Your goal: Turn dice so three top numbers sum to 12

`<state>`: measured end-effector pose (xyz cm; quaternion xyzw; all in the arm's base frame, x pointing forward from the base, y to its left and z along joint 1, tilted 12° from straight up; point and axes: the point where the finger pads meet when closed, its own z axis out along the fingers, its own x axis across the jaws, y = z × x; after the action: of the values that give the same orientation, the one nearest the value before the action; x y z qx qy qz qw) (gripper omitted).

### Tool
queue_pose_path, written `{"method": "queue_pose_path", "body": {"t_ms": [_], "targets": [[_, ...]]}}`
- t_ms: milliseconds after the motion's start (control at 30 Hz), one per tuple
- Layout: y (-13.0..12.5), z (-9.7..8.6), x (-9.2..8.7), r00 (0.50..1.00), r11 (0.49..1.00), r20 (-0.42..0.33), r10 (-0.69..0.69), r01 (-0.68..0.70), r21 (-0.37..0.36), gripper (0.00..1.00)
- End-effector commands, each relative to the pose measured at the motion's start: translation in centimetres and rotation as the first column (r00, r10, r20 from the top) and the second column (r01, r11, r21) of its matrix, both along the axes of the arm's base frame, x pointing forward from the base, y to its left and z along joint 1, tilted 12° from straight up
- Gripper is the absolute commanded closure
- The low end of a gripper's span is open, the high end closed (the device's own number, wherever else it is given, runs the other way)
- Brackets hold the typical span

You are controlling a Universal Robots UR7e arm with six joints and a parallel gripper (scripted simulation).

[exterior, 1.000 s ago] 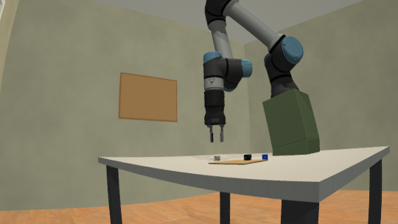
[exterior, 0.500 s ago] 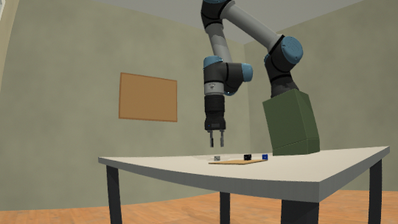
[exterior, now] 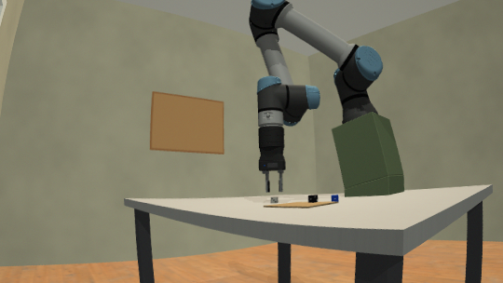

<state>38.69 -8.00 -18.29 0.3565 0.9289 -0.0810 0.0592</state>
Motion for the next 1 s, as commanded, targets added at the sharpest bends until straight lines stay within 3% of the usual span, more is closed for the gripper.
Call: {"method": "queue_pose_path", "body": {"t_ms": [0, 967], "targets": [[-0.09, -0.32, 0.07, 1.0, 1.0, 0.002, 0.0, 0.0, -0.001, 0.3], [-0.16, -0.63, 0.09, 1.0, 1.0, 0.002, 0.0, 0.0, -0.001, 0.3]]}}
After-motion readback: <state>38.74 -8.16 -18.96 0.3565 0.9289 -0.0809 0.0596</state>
